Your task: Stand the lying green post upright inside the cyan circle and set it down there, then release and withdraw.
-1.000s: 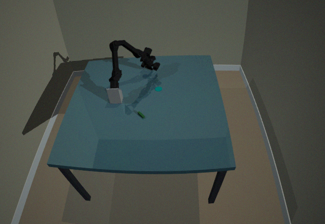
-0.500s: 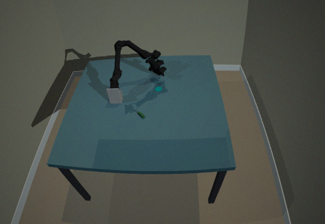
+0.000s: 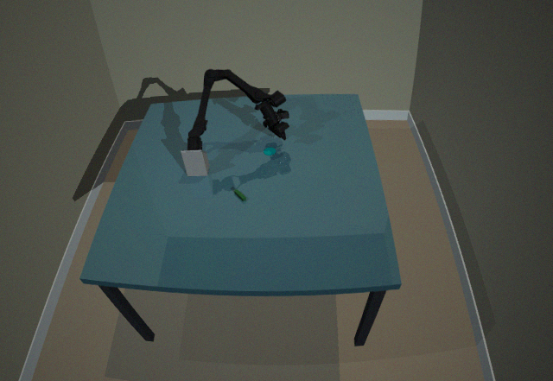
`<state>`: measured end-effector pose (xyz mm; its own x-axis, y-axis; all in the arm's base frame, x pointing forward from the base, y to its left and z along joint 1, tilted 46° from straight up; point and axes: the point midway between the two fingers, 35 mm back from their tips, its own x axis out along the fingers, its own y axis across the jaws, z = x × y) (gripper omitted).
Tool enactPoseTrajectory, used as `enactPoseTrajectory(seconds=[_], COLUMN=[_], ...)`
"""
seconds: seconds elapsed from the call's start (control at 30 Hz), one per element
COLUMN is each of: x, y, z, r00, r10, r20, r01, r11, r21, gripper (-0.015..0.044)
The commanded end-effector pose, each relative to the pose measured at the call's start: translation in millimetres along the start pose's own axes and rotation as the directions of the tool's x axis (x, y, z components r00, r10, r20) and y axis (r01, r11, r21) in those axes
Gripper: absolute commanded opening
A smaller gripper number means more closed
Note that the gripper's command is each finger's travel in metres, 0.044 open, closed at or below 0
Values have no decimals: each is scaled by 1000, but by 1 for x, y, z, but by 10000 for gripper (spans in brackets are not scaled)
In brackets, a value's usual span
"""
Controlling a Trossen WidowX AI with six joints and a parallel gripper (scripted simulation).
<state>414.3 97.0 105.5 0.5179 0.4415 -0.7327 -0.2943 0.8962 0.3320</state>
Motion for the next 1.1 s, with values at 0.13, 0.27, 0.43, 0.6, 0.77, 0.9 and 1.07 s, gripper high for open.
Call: enactPoseTrajectory(seconds=[0.13, 0.27, 0.43, 0.6, 0.77, 0.9, 1.07], x=[4, 4, 1, -2, -8, -12, -20], y=[-49, -75, -105, -133, -159, -178, -199], z=[-19, -30, -46, -64, -83, -100, -121], r00=[996, 990, 981, 971, 960, 952, 941], r10=[-44, -62, -74, -77, -69, -57, -33], r20=[-83, -125, -177, -225, -270, -302, -337], r01=[53, 82, 117, 148, 176, 196, 217], r11=[993, 982, 963, 936, 901, 869, 822], r21=[107, 168, 244, 320, 395, 455, 527], gripper=[233, 233, 233, 233, 233, 233, 233])
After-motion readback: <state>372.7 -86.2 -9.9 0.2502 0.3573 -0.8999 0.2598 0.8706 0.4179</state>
